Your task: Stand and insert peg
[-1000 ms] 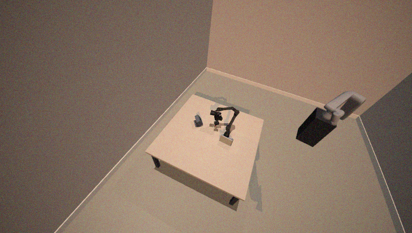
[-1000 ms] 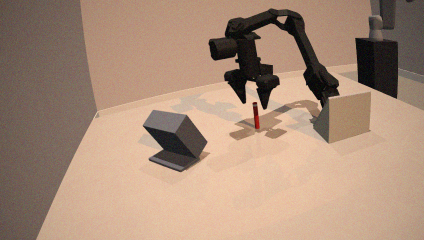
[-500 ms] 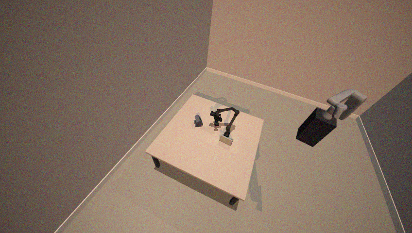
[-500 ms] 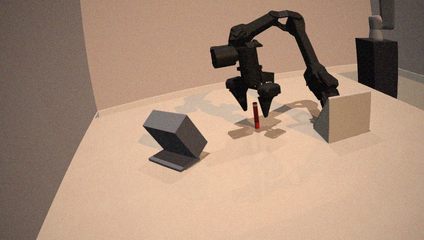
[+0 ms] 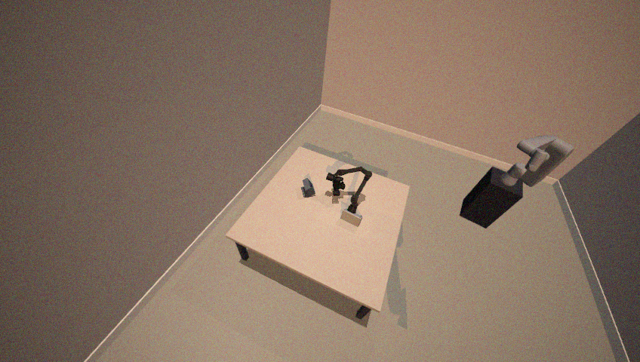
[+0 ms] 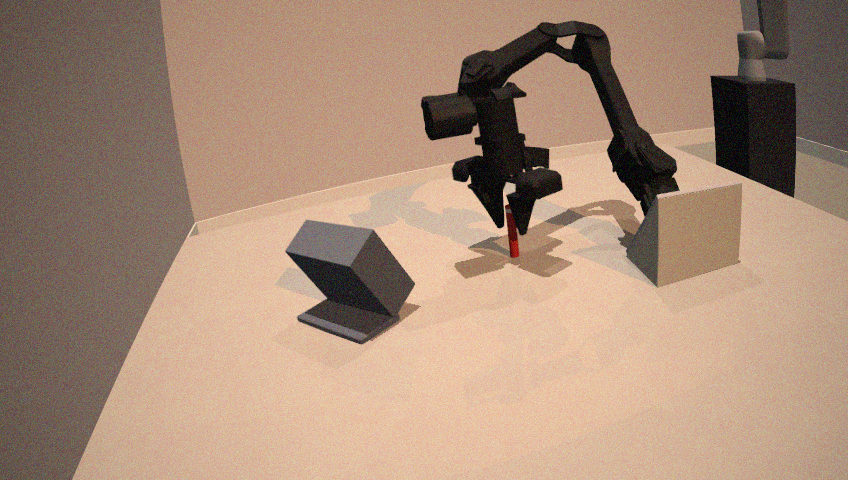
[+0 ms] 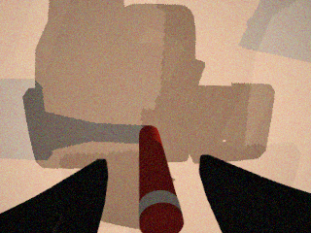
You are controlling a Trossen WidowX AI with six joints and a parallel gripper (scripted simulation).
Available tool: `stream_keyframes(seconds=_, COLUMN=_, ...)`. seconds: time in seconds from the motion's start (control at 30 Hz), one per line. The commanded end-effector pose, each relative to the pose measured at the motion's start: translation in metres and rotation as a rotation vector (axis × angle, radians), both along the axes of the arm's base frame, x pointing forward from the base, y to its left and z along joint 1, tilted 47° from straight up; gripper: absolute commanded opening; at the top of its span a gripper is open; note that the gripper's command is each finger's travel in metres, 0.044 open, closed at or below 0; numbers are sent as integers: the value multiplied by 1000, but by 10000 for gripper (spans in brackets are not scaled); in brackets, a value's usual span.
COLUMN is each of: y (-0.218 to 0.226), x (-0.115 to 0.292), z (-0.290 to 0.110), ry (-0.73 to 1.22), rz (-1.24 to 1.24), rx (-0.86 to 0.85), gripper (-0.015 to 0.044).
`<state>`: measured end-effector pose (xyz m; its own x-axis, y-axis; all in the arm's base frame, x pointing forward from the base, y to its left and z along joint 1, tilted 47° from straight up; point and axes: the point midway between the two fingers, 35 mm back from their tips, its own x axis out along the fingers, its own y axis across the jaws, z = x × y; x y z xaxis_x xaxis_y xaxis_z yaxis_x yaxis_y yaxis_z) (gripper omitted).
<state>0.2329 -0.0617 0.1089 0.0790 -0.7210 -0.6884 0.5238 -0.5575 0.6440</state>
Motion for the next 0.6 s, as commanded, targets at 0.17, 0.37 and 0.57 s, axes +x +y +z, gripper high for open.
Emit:
stream_keyframes(seconds=0.17, y=0, x=0, z=0, ry=-1, rz=-1, rx=-1, gripper=13)
stream_keyframes(seconds=0.37, y=0, x=0, z=0, ry=-1, rz=-1, rx=-1, gripper=0)
stream_keyframes(seconds=0.57, y=10, x=1, z=8, ry=-2, rz=0, rx=4, gripper=0)
